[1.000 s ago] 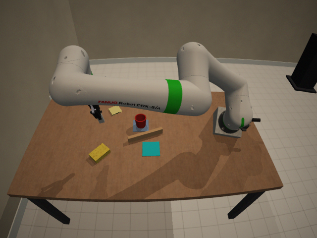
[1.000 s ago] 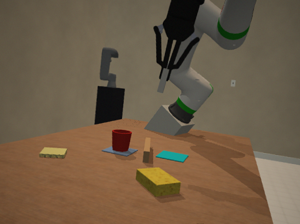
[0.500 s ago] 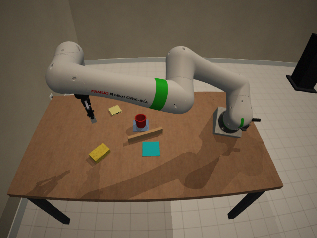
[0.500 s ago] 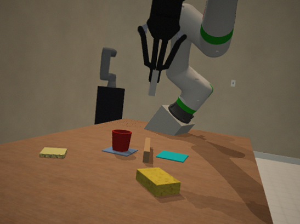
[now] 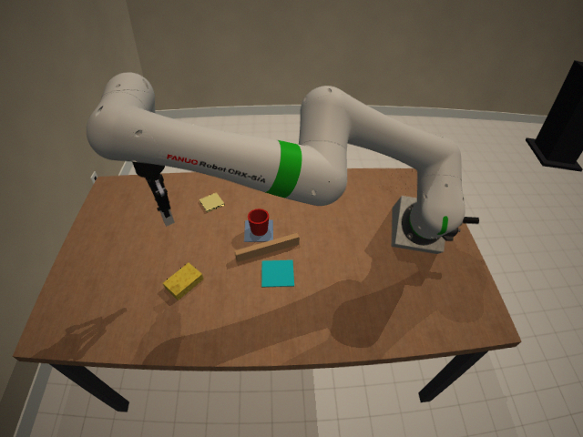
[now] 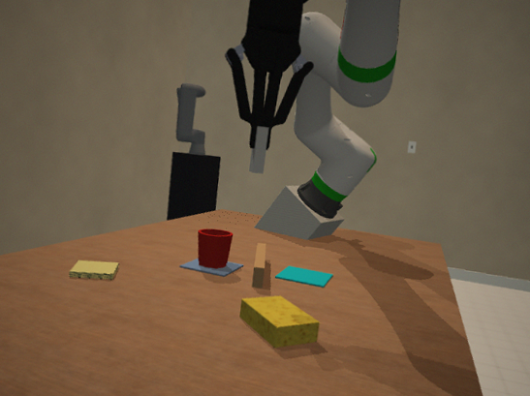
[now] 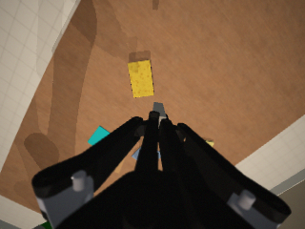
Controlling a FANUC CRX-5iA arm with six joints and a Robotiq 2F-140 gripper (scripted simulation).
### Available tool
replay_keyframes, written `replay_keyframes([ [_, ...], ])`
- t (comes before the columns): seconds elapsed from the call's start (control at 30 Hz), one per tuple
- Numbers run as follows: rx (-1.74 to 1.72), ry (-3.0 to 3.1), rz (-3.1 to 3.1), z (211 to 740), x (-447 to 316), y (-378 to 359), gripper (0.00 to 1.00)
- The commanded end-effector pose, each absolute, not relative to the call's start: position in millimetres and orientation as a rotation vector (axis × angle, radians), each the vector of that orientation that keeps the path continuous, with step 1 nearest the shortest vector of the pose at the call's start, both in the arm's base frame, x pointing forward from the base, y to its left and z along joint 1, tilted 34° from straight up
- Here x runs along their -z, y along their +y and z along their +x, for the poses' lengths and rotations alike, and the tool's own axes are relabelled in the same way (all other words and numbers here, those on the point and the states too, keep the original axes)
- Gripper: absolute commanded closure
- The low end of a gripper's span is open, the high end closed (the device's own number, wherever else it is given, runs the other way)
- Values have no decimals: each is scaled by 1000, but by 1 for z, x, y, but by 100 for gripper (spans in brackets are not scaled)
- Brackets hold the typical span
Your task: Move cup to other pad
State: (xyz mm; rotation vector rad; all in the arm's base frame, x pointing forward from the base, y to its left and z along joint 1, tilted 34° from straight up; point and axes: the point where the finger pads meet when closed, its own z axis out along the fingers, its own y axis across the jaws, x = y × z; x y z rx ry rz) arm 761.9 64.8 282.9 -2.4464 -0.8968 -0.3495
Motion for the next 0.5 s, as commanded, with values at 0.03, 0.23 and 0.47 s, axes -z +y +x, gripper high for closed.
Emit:
replay_keyframes([
  [0.03, 385, -1009, -2376, 769, -274, 58, 100],
  [0.23, 385, -1009, -2376, 769, -274, 58, 100],
  [0.47, 446, -1138, -2296, 770, -260, 49, 100],
])
